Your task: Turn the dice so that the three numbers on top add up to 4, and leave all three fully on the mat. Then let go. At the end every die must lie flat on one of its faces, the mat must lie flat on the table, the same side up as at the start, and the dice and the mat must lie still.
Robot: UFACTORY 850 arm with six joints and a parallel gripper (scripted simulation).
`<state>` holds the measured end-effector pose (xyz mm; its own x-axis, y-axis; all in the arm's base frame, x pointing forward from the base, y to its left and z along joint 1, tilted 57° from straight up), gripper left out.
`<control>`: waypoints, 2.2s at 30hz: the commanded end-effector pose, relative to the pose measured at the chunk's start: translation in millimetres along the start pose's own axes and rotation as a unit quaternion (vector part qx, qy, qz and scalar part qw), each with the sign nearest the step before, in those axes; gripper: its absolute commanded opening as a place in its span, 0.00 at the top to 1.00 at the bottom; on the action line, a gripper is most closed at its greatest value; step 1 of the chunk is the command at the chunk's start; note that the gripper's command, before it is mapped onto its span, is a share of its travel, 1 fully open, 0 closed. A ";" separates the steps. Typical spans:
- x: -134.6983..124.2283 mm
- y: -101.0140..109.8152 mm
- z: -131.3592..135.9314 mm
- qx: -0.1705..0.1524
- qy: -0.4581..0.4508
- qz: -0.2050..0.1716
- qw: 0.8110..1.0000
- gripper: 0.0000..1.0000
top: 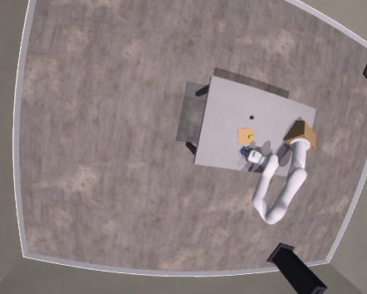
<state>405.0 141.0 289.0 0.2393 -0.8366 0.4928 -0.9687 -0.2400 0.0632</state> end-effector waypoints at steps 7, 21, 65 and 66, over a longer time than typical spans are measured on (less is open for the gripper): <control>-4.6 -2.5 0.5 0.000 0.000 0.000 1.000 0.79; -9.0 -4.8 1.0 0.000 0.000 0.000 1.000 0.79; -9.0 -4.8 1.0 0.000 0.000 0.000 1.000 0.67; -9.0 -4.8 1.0 0.000 0.000 0.000 1.000 0.67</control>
<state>407.6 149.5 283.3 0.2393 -0.8366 0.4929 -0.9687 -0.2399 0.0631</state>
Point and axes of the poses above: the point where the finger pads meet when closed, its own y axis back along the fingers, its own z axis across the jaws, x = y × z, the point moved 6 cm from there along y, back along the fingers, and after that the axes turned 6 degrees about -y, right-handed, at the moved point
